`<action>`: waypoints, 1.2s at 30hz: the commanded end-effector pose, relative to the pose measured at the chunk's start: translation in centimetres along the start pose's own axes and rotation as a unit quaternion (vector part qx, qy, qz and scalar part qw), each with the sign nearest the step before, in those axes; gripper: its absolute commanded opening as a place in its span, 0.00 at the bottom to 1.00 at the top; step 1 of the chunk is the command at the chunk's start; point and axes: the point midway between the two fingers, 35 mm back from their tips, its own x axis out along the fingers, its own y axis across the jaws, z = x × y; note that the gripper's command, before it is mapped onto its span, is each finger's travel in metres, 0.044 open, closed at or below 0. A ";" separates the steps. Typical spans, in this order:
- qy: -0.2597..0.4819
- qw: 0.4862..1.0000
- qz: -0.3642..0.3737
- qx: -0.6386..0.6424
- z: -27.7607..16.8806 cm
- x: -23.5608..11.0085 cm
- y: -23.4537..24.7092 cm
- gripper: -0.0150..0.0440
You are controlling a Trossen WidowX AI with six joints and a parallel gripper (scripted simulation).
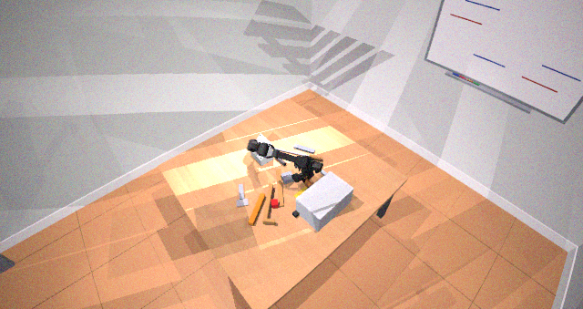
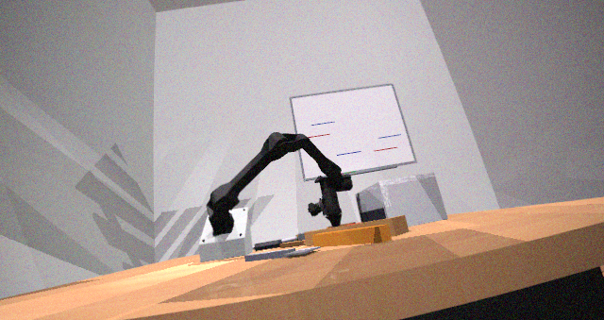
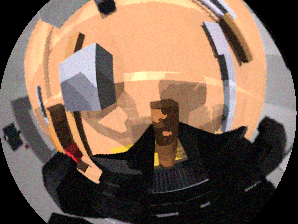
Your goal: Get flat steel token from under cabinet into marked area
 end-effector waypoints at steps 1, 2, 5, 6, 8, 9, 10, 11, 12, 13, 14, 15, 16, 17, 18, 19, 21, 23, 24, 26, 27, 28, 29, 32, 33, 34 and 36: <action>-0.001 1.000 0.002 0.005 0.0 0.1 0.6 0.25; -0.001 1.000 0.002 0.005 0.0 0.1 0.6 0.25; -0.001 1.000 0.002 0.005 0.0 0.1 0.6 0.25; -0.001 1.000 0.002 0.005 0.0 0.1 0.6 0.25; -0.001 1.000 0.002 0.005 0.1 0.1 0.6 0.25; -0.001 1.000 0.002 0.005 0.2 0.1 0.5 0.25; -0.001 1.000 0.002 0.005 0.2 0.1 0.5 0.25; -0.001 1.000 0.002 0.004 0.3 0.1 0.5 0.25; -0.001 1.000 0.002 0.004 0.4 0.1 0.5 0.25; -0.001 1.000 0.002 0.004 0.5 0.1 0.5 0.25; -0.001 1.000 0.002 0.004 0.6 0.1 0.5 0.25; -0.001 1.000 0.002 0.004 0.8 0.1 0.4 0.25; -0.001 1.000 0.002 0.004 0.9 0.1 0.4 0.25; -0.001 1.000 0.002 0.004 1.0 0.1 0.4 0.25; -0.001 1.000 0.002 0.004 1.1 0.1 0.4 0.25; -0.001 1.000 0.002 0.004 1.2 0.1 0.4 0.25; -0.001 1.000 0.002 0.004 1.4 0.1 0.4 0.25; -0.001 1.000 0.002 0.004 1.6 0.1 0.4 0.25; -0.001 1.000 0.002 0.004 1.7 0.1 0.4 0.25; -0.002 1.000 0.002 0.004 1.9 0.1 0.3 0.25; -0.002 1.000 0.002 0.004 2.0 0.1 0.3 0.25; -0.002 1.000 0.002 0.004 2.1 0.1 0.3 0.25; -0.002 1.000 0.002 0.004 2.2 0.1 0.3 0.25; -0.002 1.000 0.002 0.004 2.6 0.1 0.3 0.25; -0.002 1.000 0.002 0.004 2.7 0.1 0.3 0.25; -0.002 1.000 0.002 0.004 2.8 0.1 0.3 0.25; -0.002 1.000 0.002 0.004 3.0 0.1 0.2 0.25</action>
